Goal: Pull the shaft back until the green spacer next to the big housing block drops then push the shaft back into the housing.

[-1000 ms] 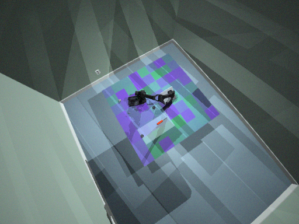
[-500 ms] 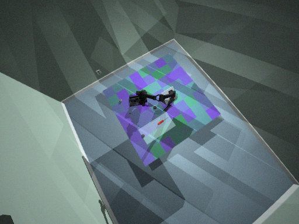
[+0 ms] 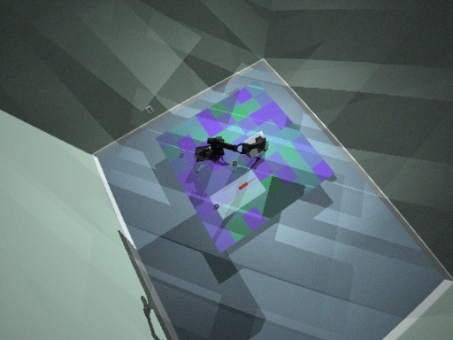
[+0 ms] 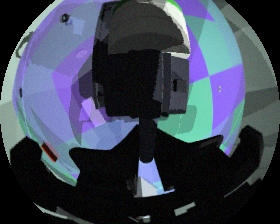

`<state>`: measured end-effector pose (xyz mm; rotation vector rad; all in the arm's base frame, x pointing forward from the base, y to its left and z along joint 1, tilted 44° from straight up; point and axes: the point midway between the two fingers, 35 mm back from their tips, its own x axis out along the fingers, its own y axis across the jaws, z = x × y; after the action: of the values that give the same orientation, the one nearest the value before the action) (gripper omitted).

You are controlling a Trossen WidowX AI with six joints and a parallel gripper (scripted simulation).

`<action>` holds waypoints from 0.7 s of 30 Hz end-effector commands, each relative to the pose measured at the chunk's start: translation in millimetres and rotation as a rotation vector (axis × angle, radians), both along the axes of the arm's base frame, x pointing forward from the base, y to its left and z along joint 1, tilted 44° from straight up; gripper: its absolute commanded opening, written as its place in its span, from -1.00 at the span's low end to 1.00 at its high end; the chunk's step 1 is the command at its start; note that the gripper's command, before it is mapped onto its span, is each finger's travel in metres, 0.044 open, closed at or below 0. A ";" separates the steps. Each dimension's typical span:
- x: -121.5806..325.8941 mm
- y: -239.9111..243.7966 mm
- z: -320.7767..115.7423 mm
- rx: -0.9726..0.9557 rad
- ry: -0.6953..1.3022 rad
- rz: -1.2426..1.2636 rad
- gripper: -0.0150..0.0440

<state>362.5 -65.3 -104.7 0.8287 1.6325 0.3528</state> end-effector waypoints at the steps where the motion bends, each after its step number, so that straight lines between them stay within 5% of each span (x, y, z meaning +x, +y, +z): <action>1: -0.8 0.4 0.6 0.002 -0.003 0.001 -0.49; 21: -2.6 0.8 1.0 0.002 -0.002 0.001 -0.49</action>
<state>360.6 -64.8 -103.9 0.8292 1.6324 0.3527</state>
